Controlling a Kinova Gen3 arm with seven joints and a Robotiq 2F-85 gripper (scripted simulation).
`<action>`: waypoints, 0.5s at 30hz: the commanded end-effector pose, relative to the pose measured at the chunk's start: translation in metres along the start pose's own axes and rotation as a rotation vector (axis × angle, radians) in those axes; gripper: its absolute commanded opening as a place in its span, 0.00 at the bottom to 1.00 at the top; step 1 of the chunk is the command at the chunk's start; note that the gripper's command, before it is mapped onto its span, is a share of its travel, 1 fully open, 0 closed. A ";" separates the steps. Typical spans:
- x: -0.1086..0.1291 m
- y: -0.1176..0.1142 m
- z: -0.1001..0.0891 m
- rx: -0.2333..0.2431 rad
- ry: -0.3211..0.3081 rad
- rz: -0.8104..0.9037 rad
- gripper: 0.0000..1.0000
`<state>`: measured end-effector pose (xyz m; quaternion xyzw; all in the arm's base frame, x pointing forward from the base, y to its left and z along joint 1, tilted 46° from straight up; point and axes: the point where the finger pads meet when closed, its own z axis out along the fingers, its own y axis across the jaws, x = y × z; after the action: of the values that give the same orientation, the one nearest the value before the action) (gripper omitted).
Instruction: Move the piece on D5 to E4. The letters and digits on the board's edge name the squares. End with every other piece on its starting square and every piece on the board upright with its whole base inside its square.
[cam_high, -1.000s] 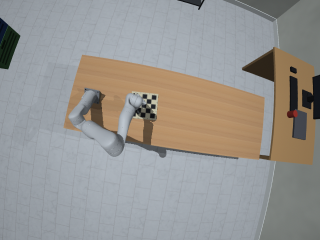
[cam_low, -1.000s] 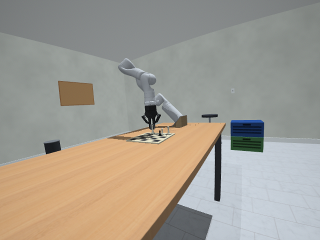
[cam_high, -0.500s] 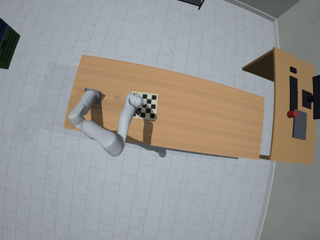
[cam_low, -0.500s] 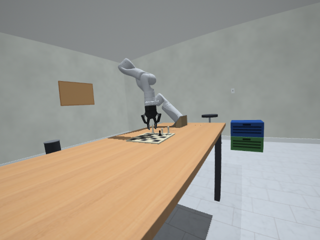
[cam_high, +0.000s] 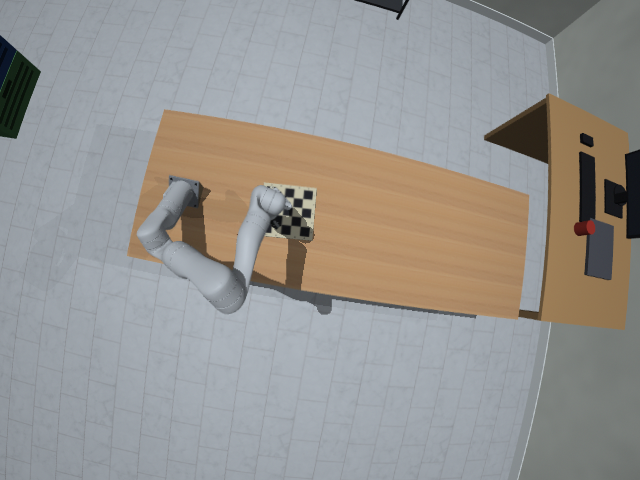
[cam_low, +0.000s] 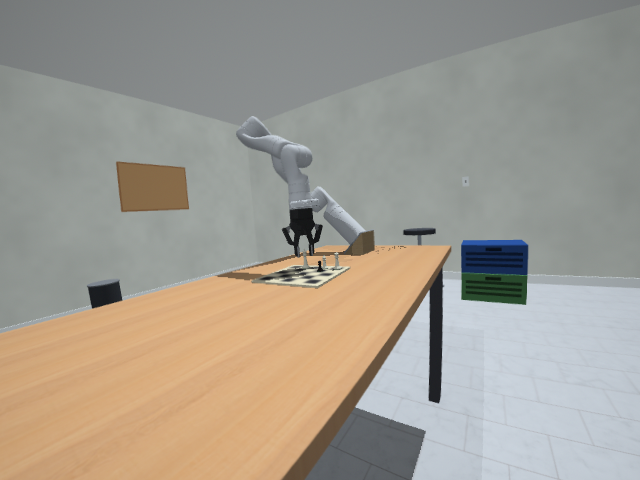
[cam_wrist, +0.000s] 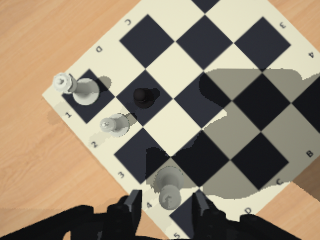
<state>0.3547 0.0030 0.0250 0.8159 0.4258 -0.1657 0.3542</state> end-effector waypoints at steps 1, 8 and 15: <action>0.003 0.001 -0.013 -0.004 0.011 0.002 0.41; 0.002 0.001 -0.050 -0.004 0.011 0.002 0.41; 0.002 0.001 -0.072 -0.004 0.011 0.002 0.41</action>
<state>0.3513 0.0466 0.0683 0.8153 0.4255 -0.1687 0.3546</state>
